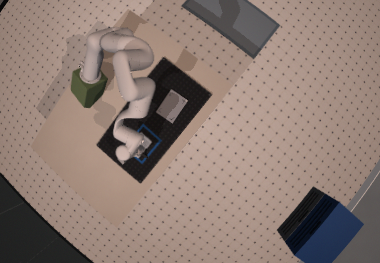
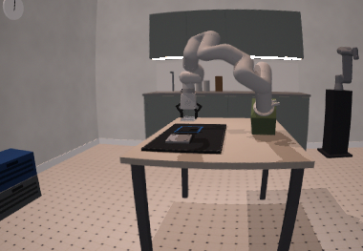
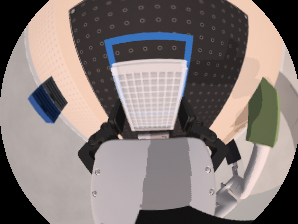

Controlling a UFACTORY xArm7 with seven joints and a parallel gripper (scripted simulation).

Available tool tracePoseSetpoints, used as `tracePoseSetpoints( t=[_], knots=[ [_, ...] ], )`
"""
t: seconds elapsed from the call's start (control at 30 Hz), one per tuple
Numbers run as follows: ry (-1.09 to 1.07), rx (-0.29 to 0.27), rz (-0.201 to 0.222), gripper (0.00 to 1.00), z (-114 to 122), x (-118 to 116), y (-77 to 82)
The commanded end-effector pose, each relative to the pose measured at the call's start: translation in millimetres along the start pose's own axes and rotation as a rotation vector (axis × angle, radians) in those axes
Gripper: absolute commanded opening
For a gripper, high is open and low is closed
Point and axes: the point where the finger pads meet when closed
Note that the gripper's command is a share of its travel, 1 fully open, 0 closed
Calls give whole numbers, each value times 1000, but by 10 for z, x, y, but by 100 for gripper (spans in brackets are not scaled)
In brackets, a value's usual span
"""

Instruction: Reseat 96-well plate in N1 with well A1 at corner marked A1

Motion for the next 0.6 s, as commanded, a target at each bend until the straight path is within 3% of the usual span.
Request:
tracePoseSetpoints(
  t=[0.0,0.57],
  knots=[
    [0,4,-3,0,-14,-9,-47],
    [0,4,-3,0,-14,-10,-297]
  ],
)
Point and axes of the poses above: the point where the finger pads meet when closed, its own y axis back along the fingers, its own x axis across the jaws, z = x × y, and after that the axes turned 7 degrees about y, right-handed
